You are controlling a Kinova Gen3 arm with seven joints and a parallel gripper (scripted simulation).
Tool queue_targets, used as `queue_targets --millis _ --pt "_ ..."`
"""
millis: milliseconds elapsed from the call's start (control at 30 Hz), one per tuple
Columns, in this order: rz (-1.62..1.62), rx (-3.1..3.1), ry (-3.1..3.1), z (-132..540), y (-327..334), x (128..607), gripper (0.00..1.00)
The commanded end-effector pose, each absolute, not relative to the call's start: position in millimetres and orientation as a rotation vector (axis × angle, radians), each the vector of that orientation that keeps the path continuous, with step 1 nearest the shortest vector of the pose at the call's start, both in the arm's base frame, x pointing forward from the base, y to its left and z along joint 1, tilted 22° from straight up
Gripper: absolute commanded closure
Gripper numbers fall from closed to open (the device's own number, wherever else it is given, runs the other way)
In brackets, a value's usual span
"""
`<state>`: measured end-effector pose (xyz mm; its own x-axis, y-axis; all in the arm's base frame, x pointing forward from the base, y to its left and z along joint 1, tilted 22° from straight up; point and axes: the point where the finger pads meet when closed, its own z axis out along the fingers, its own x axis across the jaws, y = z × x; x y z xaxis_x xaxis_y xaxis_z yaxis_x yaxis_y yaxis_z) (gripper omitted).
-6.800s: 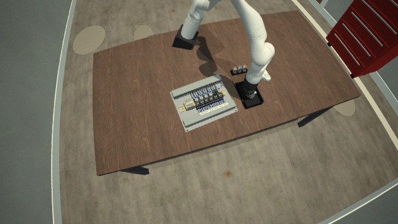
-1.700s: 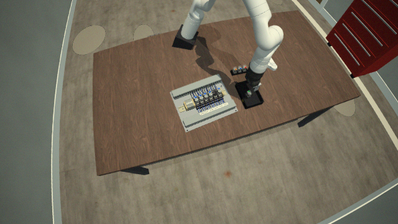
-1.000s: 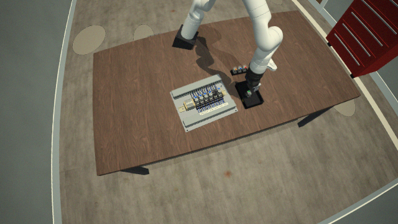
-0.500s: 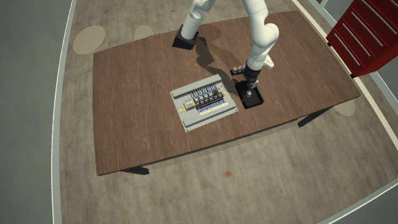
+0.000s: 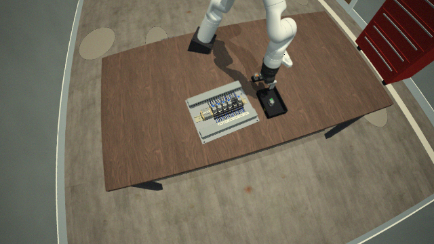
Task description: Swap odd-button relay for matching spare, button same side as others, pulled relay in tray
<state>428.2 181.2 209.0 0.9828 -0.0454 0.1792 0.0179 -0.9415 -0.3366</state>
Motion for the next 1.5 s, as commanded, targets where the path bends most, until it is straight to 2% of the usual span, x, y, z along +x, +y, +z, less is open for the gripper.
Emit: queue_targets --millis 0,800,1467 --pt "-0.276 -2.797 0.037 209 170 419 0.0" --pt "-0.281 -2.8 0.042 196 145 341 0.0" --pt "-0.258 -2.785 0.025 189 129 296 0.0"
